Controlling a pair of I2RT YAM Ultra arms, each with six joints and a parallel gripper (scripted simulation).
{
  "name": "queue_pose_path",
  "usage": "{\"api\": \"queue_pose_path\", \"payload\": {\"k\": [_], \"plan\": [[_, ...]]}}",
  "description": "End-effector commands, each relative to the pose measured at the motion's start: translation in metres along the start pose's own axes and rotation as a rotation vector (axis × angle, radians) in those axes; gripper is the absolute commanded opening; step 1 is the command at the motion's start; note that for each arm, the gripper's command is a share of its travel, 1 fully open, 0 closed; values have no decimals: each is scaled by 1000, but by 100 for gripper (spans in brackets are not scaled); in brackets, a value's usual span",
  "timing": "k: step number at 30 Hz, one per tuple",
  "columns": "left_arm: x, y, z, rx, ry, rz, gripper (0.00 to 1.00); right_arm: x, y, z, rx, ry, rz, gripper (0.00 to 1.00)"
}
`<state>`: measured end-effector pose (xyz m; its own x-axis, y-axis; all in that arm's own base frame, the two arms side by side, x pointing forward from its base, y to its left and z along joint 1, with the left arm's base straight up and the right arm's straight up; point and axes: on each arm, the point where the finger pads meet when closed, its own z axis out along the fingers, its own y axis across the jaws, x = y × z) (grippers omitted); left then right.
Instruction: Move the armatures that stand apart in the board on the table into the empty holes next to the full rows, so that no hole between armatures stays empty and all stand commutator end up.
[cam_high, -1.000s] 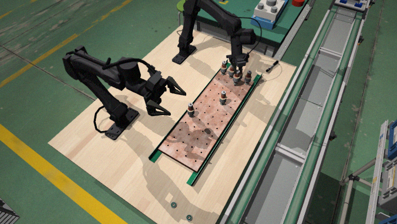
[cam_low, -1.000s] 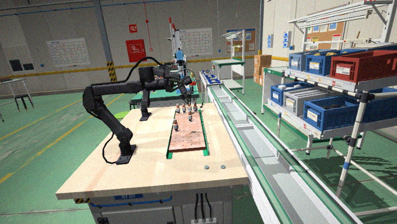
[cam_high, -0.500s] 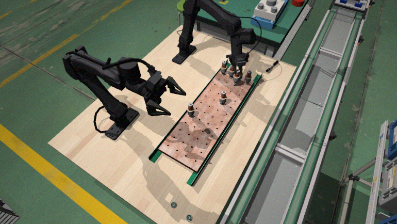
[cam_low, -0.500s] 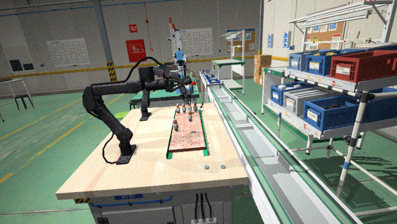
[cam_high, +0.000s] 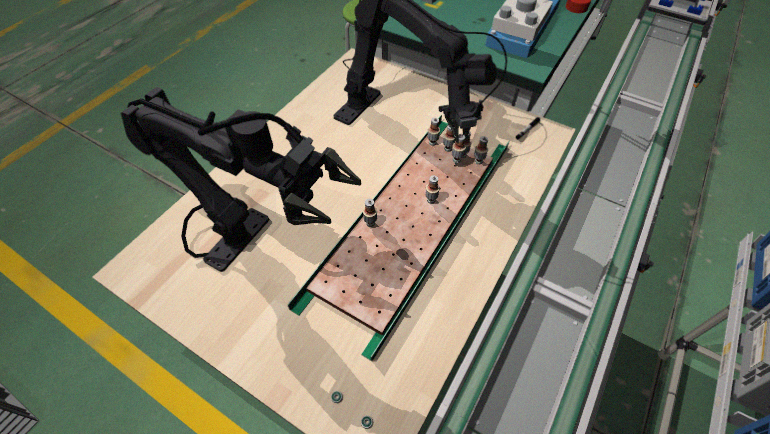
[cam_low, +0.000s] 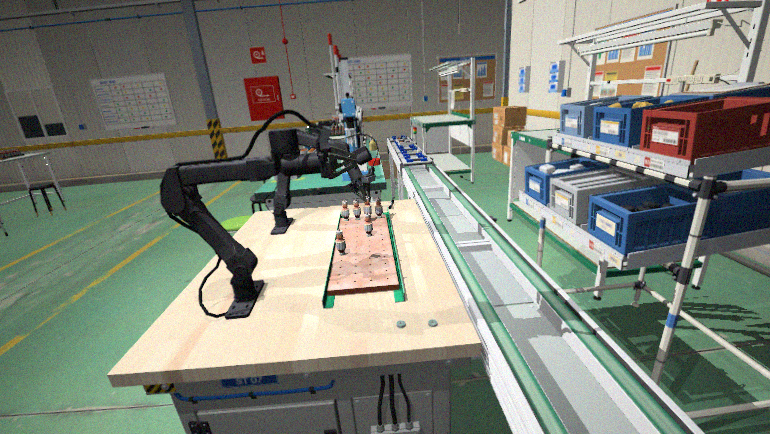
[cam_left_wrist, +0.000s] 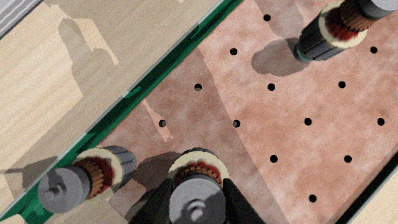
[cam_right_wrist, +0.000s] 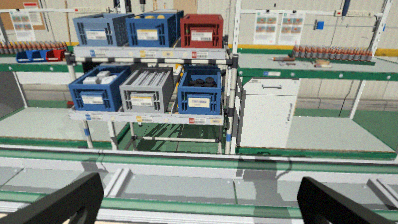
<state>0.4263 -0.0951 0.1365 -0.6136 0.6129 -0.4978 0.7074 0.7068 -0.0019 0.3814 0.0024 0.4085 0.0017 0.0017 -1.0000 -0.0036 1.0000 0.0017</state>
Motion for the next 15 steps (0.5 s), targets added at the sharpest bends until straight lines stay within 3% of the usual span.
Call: {"api": "queue_pose_path", "payload": {"k": [1,15], "plan": [[-41,2,-33,-56,-124,54,1,-25,-2,-8,12,-50,11,100],[-27,-1,-18,-42,-104,44,1,-25,-2,-8,12,-50,11,100]]}}
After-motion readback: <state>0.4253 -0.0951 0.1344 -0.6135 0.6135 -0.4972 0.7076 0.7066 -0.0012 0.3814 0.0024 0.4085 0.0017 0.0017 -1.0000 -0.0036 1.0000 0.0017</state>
